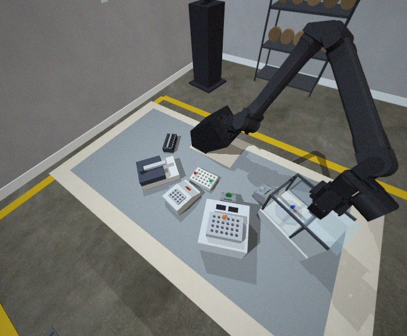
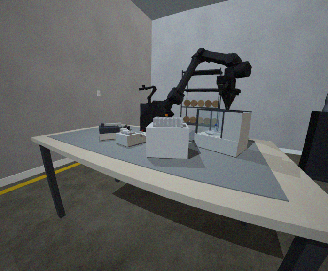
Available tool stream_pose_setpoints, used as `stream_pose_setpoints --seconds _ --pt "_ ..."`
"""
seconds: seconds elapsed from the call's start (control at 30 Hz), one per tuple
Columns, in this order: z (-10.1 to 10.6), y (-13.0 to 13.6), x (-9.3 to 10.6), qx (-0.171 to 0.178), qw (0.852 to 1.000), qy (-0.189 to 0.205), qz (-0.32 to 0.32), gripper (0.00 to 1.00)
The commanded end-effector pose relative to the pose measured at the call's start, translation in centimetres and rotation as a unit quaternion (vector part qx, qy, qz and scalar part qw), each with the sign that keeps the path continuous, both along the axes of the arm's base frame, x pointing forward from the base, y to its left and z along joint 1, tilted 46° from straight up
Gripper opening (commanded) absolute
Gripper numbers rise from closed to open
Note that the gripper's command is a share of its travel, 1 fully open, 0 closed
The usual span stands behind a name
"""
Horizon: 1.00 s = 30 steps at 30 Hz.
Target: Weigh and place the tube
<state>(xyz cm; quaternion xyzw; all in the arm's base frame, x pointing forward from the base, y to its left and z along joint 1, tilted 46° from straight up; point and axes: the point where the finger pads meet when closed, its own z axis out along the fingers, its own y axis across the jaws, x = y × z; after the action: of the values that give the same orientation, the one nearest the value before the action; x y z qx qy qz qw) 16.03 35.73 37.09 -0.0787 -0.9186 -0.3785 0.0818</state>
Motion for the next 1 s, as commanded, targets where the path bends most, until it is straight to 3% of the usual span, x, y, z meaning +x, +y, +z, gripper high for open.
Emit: stream_pose_setpoints --seconds 0.0,0.97 --pt "0.6 -0.9 0.1 0.013 1.0 -0.011 -0.004 0.06" --pt "-1.2 -2.6 -0.4 0.012 1.0 -0.011 -0.003 0.06"
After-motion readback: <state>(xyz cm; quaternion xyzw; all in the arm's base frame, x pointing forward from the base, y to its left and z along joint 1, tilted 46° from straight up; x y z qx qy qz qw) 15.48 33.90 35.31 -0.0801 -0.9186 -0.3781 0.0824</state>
